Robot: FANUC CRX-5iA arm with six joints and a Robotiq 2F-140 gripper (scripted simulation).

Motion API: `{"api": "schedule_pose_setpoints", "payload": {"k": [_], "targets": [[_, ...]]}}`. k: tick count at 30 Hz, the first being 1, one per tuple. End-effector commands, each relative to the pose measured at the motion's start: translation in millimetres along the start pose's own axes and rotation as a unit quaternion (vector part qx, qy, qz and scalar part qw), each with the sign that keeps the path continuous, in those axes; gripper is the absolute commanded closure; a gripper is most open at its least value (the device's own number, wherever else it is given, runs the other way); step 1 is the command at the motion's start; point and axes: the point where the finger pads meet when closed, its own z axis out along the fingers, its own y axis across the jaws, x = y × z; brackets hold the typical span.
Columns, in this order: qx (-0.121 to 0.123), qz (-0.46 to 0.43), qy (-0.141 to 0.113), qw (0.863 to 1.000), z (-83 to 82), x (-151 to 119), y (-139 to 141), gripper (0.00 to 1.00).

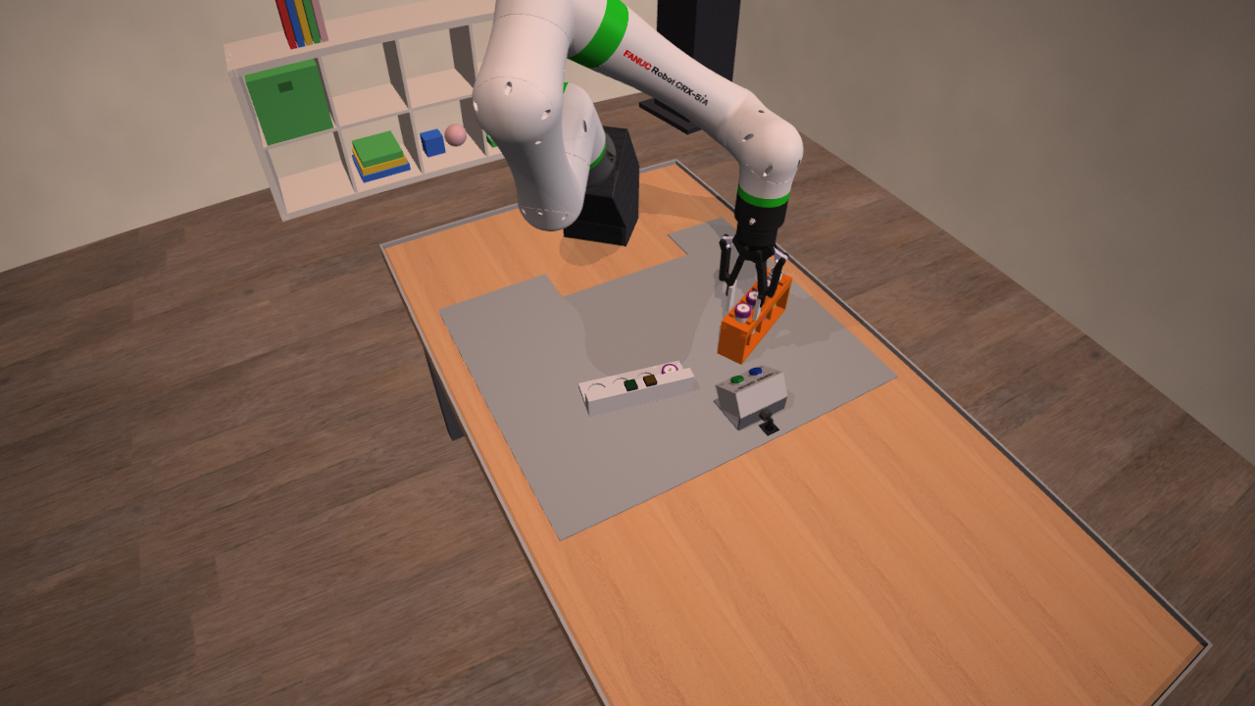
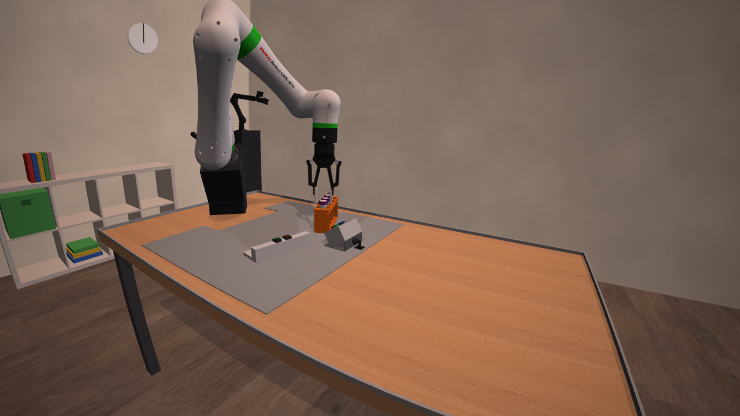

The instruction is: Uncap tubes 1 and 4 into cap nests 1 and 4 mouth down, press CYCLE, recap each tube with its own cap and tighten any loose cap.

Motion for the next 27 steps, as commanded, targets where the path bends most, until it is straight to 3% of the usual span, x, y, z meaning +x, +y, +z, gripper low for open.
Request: {"api": "schedule_pose_setpoints", "payload": {"k": [1,6,10,18,19,27], "targets": [[0.008,0.138,0.011,0.99,-0.1,-0.1,-0.1,0.65],[0.009,0.225,0.011,0.974,-0.1,-0.1,-0.1,0.65],[0.01,0.323,0.009,0.946,-0.1,-0.1,-0.1,0.65],[0.01,0.328,0.01,0.945,0.1,0.0,0.2,0.65],[0.01,0.328,0.01,0.945,0.1,0.0,0.2,1.0],[0.01,0.328,0.01,0.945,0.1,0.0,0.2,1.0]]}}
